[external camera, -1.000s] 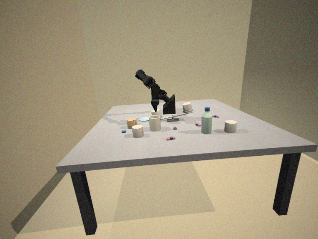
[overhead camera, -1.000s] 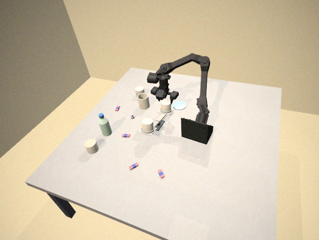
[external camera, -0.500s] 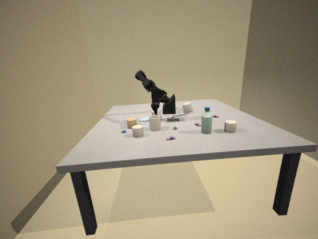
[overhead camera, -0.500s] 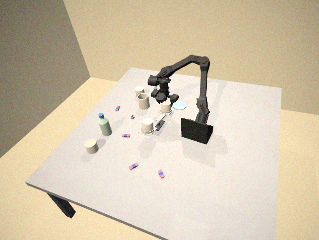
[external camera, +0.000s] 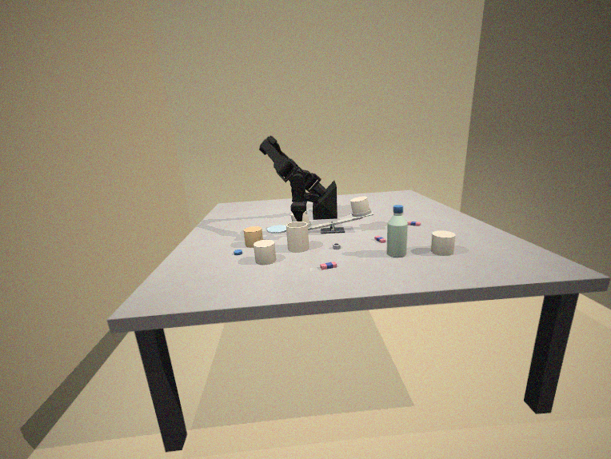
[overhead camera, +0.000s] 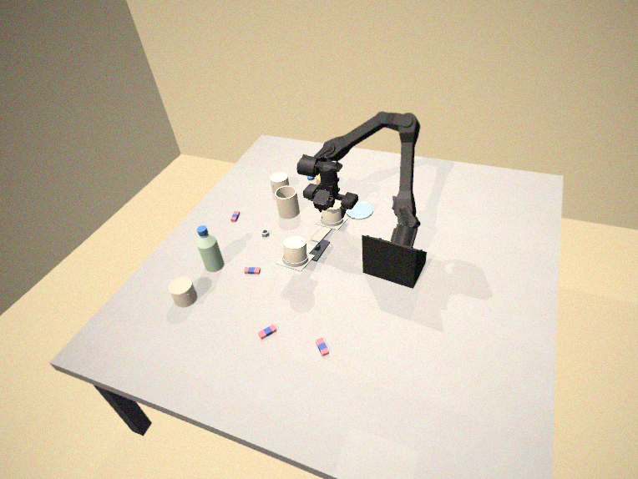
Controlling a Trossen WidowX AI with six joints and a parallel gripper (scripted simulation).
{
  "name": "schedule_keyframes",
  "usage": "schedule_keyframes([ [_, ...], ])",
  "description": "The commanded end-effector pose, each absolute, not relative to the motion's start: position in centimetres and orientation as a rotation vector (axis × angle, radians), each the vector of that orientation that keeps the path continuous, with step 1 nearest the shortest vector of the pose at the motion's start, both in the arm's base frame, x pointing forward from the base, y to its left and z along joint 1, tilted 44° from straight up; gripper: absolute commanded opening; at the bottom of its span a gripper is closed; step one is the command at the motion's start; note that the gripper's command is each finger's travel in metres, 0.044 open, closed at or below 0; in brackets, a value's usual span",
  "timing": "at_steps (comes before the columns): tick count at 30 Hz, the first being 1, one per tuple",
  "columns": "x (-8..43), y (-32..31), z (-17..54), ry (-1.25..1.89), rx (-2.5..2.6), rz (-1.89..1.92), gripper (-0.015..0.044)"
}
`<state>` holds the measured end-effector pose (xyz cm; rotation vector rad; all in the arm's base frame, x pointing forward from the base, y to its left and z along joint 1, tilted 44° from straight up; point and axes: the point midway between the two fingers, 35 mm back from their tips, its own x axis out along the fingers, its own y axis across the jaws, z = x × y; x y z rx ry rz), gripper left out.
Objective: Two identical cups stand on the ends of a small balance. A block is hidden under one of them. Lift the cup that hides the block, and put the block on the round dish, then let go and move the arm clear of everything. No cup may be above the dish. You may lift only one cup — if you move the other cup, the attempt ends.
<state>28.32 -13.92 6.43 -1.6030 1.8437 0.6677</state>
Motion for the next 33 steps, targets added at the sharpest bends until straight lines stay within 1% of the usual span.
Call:
schedule_keyframes([
  [1,28.2,-14.1,6.2,1.849,-1.606,0.672,0.0355],
  [9,28.2,-14.1,6.2,1.849,-1.606,0.672,0.0301],
  [20,28.5,-13.5,6.8,1.846,-1.604,0.674,0.0012],
  [21,28.5,-13.4,6.9,1.846,-1.604,0.674,0.0000],
  [33,28.9,-12.3,7.9,1.842,-1.602,0.677,0.0000],
])
